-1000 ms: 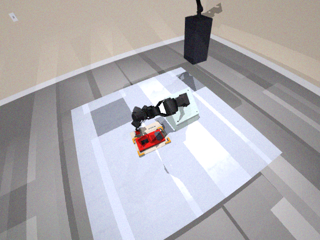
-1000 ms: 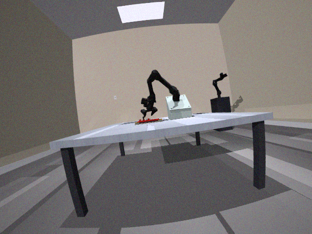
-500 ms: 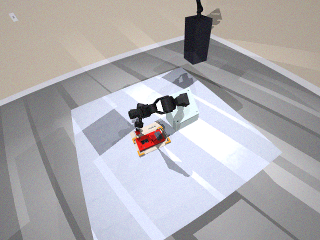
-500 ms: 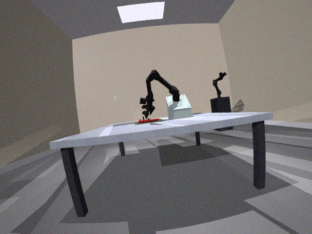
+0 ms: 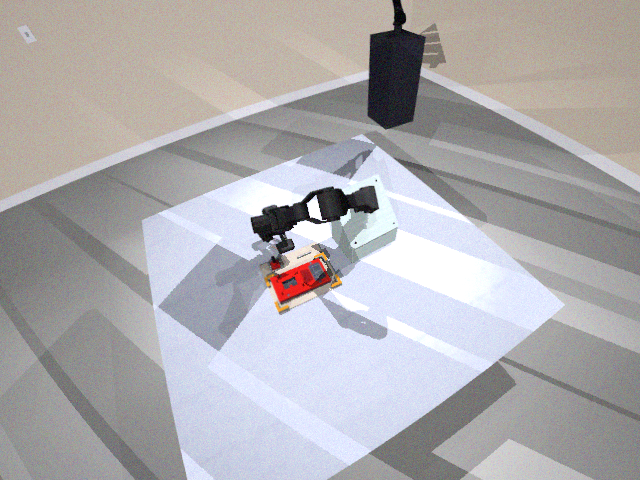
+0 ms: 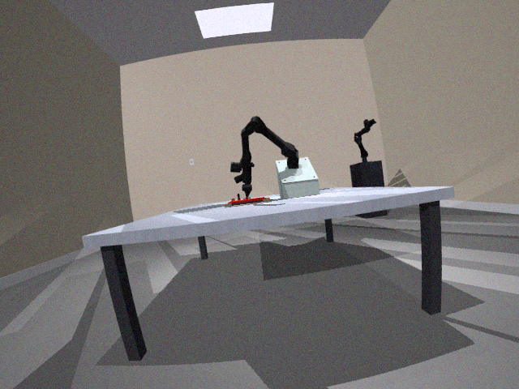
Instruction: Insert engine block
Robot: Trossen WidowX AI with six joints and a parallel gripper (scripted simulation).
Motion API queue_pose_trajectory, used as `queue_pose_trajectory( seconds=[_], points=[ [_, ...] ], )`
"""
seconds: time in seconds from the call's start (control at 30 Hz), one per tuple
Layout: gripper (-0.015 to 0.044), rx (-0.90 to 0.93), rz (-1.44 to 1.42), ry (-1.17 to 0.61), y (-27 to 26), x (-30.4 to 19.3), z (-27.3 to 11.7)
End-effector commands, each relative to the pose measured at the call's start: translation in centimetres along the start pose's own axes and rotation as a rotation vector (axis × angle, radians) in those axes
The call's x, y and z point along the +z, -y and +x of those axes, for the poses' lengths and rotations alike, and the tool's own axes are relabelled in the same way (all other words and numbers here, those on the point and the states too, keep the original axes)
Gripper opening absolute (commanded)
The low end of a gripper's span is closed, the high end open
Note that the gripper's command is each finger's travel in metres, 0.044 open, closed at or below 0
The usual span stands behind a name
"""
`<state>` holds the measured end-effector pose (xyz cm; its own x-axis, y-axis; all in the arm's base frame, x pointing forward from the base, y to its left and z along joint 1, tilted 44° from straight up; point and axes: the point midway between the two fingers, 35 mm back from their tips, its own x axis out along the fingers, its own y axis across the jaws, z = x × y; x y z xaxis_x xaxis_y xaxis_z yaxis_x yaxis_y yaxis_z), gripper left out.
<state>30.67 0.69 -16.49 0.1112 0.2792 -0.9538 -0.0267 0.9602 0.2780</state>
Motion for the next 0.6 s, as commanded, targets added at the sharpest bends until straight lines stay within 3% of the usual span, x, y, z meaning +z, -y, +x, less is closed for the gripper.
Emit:
queue_pose_trajectory(
  seconds=[0.0,0.57],
  points=[
    [0.044,0.025,-0.116,-0.013,0.13,0.19,-0.05],
    [0.044,0.164,-0.683,-0.033,0.77,0.44,-0.59]
  ],
)
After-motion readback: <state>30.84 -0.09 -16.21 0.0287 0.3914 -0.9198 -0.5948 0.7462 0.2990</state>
